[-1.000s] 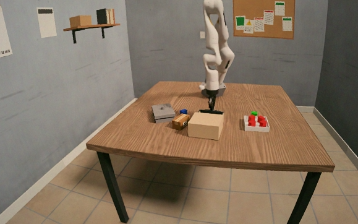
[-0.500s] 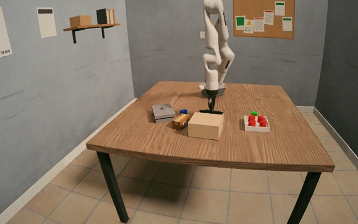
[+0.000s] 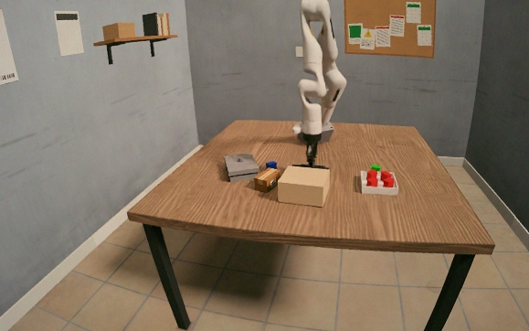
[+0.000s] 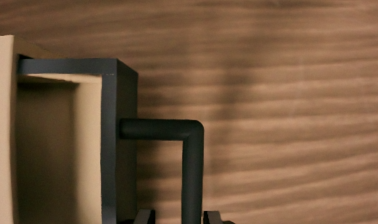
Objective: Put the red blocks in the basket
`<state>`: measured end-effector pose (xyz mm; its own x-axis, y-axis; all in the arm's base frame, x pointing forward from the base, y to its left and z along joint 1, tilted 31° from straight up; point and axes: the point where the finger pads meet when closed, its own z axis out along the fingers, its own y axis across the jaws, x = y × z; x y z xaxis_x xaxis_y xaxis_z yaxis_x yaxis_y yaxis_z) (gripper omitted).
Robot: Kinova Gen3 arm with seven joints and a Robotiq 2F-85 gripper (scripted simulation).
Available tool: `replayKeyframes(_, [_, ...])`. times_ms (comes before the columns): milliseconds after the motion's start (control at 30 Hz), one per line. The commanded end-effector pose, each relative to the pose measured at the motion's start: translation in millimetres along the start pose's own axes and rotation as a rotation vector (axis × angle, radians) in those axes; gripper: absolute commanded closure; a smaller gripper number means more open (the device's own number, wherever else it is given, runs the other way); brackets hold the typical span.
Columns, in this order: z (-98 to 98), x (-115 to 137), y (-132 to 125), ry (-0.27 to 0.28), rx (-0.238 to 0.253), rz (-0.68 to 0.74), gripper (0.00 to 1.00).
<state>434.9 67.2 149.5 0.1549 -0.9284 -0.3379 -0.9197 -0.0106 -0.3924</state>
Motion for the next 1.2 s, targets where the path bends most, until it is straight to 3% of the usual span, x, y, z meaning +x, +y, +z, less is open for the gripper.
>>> replayKeyframes(0, [1.1,-0.9,-10.0,-0.003,-0.002,0.009,0.70])
replayKeyframes(600, [1.0,-0.7,-41.2,-0.003,-0.001,0.009,0.70])
replayKeyframes(1167, [1.4,-0.8,-41.2,-0.003,-0.006,0.010,0.70])
